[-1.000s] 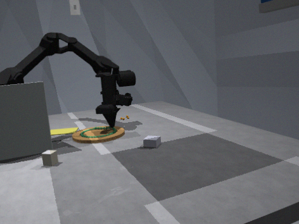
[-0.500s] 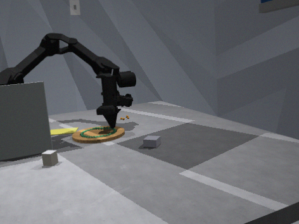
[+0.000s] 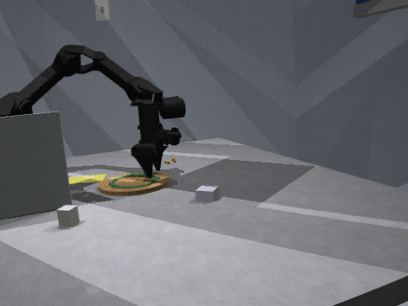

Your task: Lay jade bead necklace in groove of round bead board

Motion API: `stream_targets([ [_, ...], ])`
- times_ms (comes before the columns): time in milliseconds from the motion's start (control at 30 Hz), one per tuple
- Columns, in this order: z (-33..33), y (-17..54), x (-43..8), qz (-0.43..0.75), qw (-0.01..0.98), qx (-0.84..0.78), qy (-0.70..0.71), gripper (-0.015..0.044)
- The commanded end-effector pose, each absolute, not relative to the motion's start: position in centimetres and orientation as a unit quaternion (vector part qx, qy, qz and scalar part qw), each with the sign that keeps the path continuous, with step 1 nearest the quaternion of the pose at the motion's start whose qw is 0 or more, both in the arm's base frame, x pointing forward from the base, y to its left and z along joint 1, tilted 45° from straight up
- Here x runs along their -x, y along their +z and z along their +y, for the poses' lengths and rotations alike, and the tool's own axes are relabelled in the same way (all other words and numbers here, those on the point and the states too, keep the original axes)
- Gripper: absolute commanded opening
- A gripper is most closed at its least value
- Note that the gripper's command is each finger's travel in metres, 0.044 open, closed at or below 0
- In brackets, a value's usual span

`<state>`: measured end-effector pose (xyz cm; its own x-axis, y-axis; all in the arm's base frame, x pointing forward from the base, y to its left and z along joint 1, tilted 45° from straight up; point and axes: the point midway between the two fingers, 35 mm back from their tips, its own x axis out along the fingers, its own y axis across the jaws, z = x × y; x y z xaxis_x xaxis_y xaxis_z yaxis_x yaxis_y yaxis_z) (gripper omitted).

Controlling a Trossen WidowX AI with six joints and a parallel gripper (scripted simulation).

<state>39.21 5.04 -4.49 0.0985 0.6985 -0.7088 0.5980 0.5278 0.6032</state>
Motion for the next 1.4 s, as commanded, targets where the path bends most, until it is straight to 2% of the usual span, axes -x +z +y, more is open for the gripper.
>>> stream_targets([
  [0,4.9,-4.3,-39.2,0.669,0.562,-0.484,0.046,0.0440],
  [567,4.9,-4.3,-39.2,0.669,0.562,-0.484,0.046,0.0440],
  [967,6.8,0.9,-33.4,0.660,0.613,-0.417,0.123,0.0125],
  [1367,7.9,0.5,-32.6,0.658,0.619,-0.407,0.133,0.0120],
])
